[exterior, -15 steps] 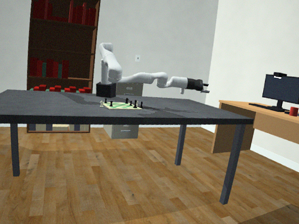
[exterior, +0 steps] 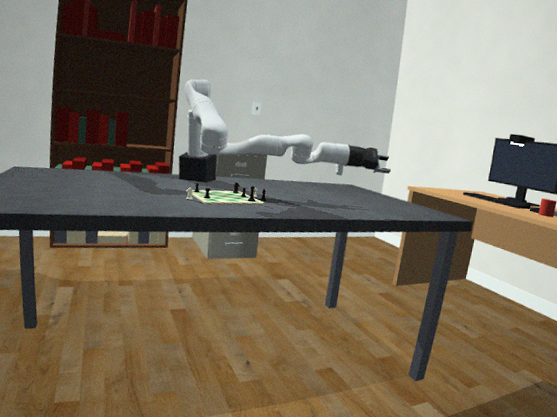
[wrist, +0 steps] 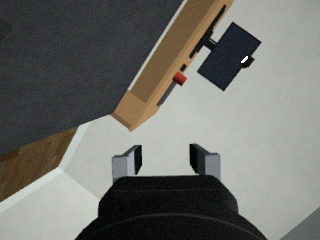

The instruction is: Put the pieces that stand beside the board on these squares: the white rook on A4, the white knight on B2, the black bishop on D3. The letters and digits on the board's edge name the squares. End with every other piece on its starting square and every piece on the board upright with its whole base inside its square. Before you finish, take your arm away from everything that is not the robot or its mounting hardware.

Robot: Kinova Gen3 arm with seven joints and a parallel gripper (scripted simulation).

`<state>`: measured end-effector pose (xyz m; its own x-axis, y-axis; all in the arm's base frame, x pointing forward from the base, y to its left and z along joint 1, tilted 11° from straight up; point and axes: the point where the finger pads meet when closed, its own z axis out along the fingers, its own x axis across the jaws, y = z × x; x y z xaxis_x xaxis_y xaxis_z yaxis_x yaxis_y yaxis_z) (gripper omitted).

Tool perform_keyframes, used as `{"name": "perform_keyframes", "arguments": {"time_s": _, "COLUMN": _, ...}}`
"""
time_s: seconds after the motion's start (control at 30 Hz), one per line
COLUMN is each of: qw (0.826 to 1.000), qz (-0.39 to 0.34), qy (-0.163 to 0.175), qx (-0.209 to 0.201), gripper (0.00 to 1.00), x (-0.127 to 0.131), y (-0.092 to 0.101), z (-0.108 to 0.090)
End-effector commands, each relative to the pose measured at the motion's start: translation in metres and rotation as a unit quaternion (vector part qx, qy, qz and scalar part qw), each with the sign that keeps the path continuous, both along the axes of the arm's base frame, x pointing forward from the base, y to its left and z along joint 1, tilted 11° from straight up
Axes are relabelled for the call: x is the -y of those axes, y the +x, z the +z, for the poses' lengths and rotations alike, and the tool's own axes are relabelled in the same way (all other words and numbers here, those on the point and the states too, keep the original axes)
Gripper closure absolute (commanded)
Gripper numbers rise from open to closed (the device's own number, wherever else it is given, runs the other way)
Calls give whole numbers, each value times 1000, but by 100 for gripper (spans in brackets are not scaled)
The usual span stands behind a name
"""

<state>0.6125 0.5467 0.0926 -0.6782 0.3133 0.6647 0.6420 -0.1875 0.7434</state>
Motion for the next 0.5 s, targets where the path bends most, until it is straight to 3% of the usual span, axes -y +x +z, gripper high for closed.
{"name": "perform_keyframes", "arguments": {"time_s": 0.0, "qw": 1000, "qz": 0, "qy": 1, "qx": 1, "gripper": 0, "x": 0, "y": 0, "z": 2}}
{"name": "perform_keyframes", "arguments": {"time_s": 0.47, "qw": 1000, "qz": 10, "qy": -17, "qx": 2, "gripper": 0, "x": 3, "y": -5, "z": 1}}
